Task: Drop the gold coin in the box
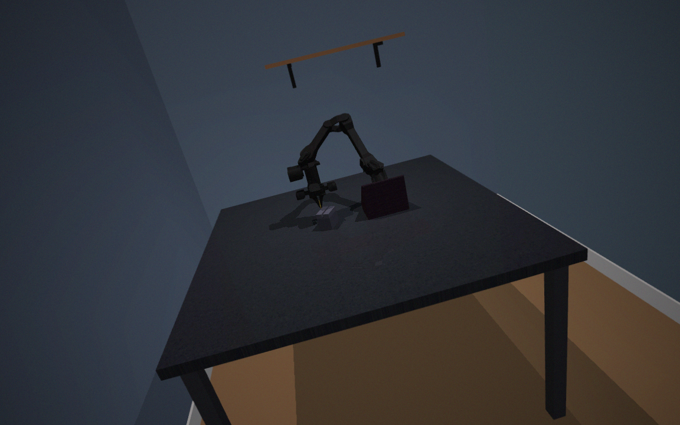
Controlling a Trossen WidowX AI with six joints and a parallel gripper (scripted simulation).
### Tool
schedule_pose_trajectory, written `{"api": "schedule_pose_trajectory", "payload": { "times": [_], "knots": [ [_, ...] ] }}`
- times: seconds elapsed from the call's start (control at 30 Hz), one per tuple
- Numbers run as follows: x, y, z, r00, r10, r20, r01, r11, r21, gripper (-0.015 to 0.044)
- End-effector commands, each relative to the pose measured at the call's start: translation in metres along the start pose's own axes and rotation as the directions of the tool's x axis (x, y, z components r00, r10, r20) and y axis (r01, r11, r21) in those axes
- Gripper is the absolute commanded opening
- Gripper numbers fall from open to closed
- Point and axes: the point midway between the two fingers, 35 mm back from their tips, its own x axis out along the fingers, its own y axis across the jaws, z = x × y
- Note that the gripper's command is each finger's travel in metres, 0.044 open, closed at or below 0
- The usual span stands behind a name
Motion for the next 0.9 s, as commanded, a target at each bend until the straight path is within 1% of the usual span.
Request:
{"api": "schedule_pose_trajectory", "payload": {
  "times": [0.0, 0.47, 0.6, 0.87],
  "knots": [
    [-0.014, -0.002, -0.001, 1.0, -0.007, 0.002, 0.007, 1.0, 0.009, 0.0],
    [-0.049, 0.002, -0.002, 1.0, -0.007, -0.002, 0.007, 1.0, 0.008, 0.0],
    [-0.051, 0.002, -0.002, 1.0, -0.007, -0.003, 0.007, 1.0, 0.014, 0.0],
    [-0.051, 0.004, -0.002, 1.0, -0.007, -0.003, 0.007, 0.967, 0.254, 0.0]
  ]
}}
